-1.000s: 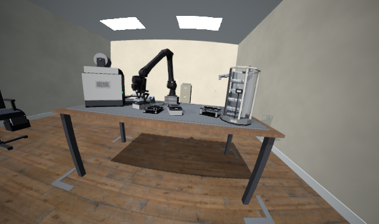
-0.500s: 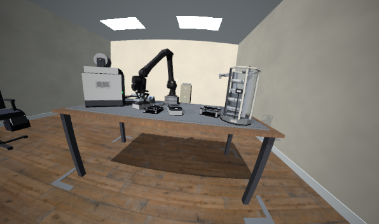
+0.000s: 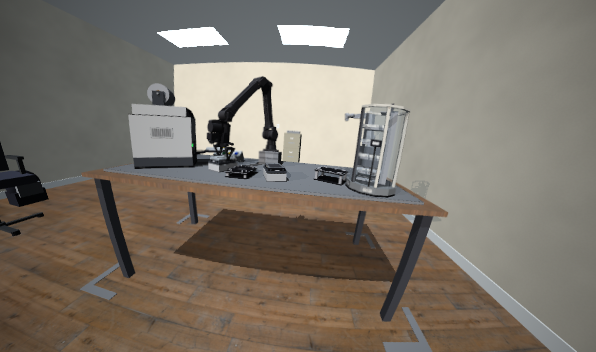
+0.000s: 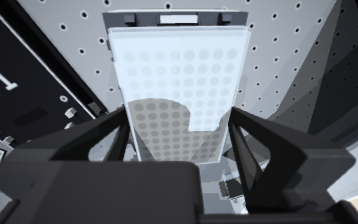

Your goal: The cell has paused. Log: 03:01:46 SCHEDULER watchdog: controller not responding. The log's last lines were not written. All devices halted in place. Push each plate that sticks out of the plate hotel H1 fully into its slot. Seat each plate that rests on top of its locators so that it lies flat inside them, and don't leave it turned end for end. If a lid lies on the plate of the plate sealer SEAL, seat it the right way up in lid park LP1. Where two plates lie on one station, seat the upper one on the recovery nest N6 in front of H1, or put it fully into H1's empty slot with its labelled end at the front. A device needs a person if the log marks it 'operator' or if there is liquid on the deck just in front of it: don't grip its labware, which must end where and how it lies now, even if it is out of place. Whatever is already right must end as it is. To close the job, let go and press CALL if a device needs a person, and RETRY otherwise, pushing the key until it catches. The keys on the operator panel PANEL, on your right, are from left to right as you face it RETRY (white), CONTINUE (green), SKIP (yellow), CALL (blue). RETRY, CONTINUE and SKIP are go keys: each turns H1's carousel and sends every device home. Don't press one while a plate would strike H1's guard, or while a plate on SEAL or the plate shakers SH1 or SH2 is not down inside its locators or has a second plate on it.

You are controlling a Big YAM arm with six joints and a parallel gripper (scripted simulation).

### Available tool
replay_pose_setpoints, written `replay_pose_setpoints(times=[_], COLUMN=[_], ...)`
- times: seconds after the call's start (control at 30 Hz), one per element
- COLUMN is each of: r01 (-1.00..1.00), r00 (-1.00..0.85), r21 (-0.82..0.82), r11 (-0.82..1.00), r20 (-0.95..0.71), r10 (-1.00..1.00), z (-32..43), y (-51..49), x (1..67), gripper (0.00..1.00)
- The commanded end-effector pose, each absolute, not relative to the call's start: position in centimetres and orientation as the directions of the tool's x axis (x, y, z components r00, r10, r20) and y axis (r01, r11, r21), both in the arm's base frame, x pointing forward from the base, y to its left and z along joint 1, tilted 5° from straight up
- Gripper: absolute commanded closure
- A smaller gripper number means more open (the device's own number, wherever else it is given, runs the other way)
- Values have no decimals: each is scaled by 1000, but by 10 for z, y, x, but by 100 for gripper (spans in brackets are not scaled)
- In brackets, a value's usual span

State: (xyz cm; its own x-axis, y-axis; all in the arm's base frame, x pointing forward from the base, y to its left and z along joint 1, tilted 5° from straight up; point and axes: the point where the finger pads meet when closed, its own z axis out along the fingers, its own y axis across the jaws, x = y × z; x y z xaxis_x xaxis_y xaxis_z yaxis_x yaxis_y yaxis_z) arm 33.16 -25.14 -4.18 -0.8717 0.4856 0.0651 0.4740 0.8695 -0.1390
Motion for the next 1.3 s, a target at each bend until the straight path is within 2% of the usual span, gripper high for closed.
replay_pose_setpoints(times=[0.0, 1.27], r01=[476, 476], r00=[-869, -869], r21=[-140, -140], r11=[868, 868], r20=[73, 73], r10=[489, 489], z=[-51, -57], y=[-257, -257], x=[325, 325], gripper=[16, 16])
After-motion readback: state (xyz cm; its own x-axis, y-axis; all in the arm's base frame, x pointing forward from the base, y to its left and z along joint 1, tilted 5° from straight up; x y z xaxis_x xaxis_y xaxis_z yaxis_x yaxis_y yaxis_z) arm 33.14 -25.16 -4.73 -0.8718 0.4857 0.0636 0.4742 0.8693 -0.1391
